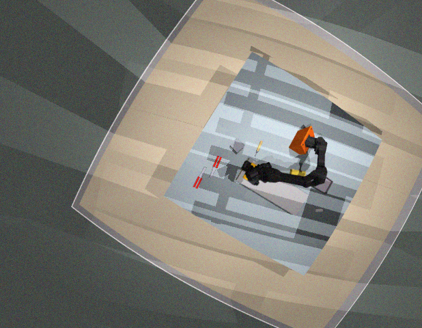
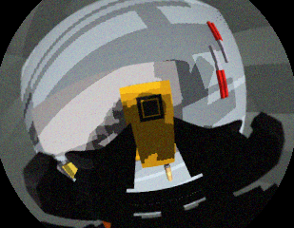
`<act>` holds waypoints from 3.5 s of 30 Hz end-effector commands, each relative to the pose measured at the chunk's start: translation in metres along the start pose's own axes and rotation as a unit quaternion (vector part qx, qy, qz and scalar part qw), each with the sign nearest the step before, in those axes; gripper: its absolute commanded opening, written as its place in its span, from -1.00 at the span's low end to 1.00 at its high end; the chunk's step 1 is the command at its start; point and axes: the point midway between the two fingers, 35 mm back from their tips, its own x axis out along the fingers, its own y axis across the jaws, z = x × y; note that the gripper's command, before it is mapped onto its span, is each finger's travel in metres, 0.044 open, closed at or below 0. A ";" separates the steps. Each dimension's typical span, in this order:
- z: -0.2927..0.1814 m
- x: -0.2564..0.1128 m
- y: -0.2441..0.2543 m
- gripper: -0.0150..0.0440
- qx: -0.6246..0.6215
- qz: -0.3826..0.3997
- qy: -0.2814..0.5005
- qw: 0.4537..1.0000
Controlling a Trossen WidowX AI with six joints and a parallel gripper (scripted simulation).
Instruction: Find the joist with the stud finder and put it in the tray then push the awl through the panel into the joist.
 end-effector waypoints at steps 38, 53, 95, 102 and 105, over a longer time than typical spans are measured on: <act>0.000 0.002 0.097 -0.49 0.006 0.004 -0.003 1.000; 0.000 0.003 0.137 -0.49 0.006 0.005 -0.003 1.000; 0.002 0.002 0.248 -0.49 0.008 0.008 -0.002 1.000; 0.003 0.002 0.267 -0.49 0.008 0.009 -0.002 1.000; 0.003 0.002 0.275 -0.49 0.008 0.009 -0.002 1.000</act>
